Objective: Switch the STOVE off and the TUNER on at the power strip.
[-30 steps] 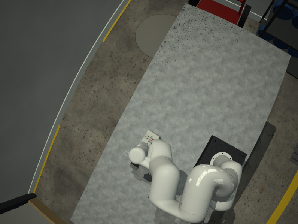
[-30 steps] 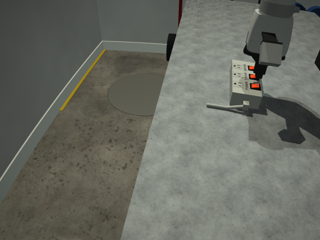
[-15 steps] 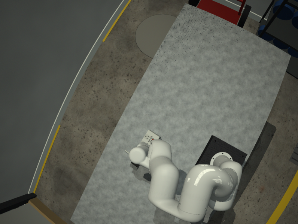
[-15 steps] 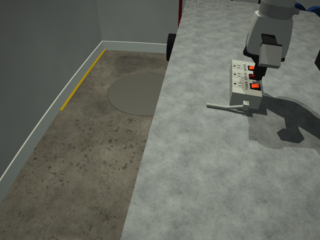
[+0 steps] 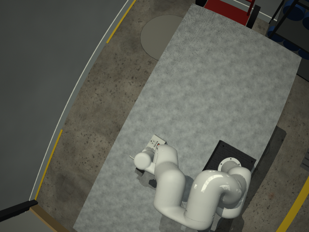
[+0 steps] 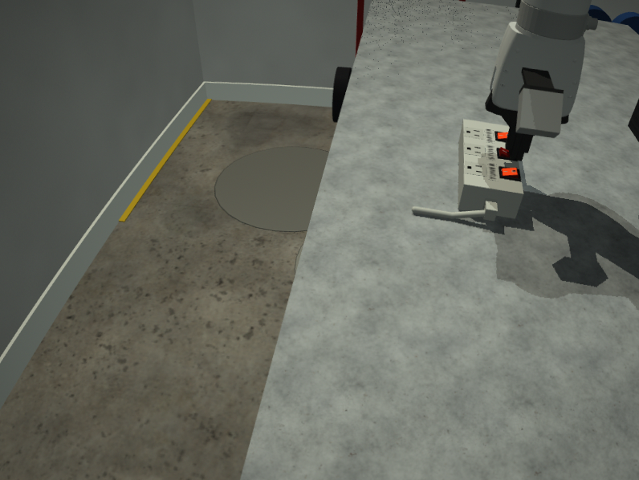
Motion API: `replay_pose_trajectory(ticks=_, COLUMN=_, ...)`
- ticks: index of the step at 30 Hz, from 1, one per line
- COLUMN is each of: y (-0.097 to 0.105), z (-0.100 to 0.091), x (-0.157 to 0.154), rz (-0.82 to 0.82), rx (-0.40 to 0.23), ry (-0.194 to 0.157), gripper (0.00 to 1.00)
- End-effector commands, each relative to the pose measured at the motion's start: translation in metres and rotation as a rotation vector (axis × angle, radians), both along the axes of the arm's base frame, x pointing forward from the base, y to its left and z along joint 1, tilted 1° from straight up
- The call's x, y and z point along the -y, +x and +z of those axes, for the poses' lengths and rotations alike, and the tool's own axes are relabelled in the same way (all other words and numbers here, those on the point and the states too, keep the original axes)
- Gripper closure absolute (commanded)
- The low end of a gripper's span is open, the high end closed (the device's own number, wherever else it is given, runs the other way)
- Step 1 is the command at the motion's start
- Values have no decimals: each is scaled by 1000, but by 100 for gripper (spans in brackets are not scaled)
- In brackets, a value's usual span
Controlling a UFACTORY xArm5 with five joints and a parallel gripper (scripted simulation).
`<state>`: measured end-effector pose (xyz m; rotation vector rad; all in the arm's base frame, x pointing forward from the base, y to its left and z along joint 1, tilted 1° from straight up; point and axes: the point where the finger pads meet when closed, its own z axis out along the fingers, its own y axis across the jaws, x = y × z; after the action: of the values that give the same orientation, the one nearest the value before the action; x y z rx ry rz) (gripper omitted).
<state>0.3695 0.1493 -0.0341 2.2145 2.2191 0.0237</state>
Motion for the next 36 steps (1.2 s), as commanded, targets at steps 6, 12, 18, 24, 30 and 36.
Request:
replay_pose_trajectory(ticks=6, y=1, z=6, x=0, rz=0, rx=3, ry=1, gripper=100)
replay_pose_trajectory(ticks=12, y=1, z=22, x=0, rz=0, rx=3, ry=1, gripper=100)
replay_pose_trajectory(ticks=18, y=1, z=33, x=0, rz=0, rx=3, ry=1, gripper=100)
replay_pose_trajectory(ticks=24, y=1, z=39, x=0, rz=0, rx=3, ry=1, gripper=100)
replay_pose_trajectory(ticks=30, y=1, z=39, x=0, rz=0, rx=3, ry=1, gripper=100)
replay_pose_trajectory(ticks=36, y=1, z=39, x=0, rz=0, rx=3, ry=1, gripper=100)
